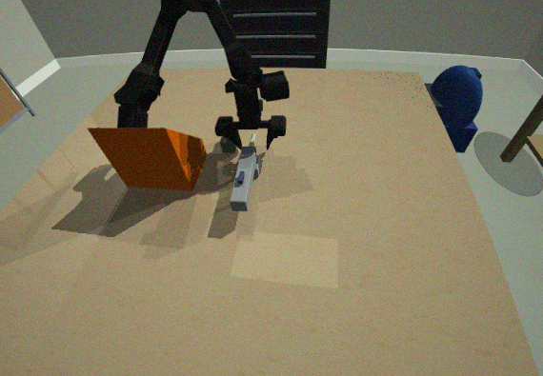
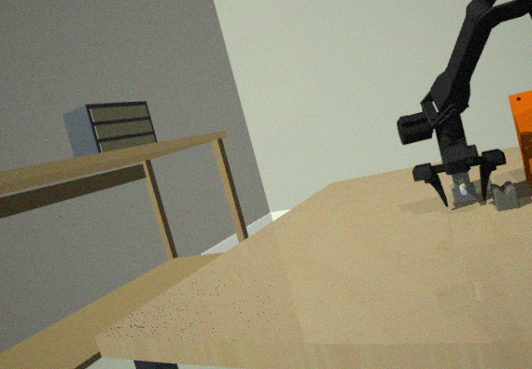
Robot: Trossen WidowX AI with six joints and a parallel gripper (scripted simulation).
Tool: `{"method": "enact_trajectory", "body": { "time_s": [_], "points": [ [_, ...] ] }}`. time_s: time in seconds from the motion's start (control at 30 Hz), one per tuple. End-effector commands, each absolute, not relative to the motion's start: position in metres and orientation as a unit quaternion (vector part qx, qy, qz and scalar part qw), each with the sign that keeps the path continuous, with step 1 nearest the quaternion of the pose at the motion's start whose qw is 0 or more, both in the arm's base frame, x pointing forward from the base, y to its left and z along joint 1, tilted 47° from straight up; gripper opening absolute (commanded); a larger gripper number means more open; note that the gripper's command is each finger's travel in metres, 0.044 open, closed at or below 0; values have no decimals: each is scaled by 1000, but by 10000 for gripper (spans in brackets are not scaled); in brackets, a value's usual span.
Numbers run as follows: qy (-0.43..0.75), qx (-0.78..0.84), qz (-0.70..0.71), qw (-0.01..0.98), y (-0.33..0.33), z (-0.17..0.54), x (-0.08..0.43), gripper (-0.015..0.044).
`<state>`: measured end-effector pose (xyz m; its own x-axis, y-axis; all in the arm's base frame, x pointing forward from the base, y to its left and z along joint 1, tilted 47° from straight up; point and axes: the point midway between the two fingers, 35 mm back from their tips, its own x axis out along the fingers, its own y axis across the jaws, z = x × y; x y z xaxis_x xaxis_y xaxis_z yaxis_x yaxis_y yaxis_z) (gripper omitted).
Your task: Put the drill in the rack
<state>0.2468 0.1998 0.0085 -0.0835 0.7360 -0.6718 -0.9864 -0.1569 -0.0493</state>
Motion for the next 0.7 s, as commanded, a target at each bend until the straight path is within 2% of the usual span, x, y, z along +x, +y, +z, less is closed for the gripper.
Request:
{"method": "enact_trajectory", "body": {
  "time_s": [0.0,0.3,0.53,0.67],
  "points": [
    [216,-289,703,612,200,9,247,282],
    [216,-289,703,612,200,9,247,46],
    [216,-289,703,612,200,9,247,0],
    [218,-291,704,610,198,10,246,0]
  ]
}}
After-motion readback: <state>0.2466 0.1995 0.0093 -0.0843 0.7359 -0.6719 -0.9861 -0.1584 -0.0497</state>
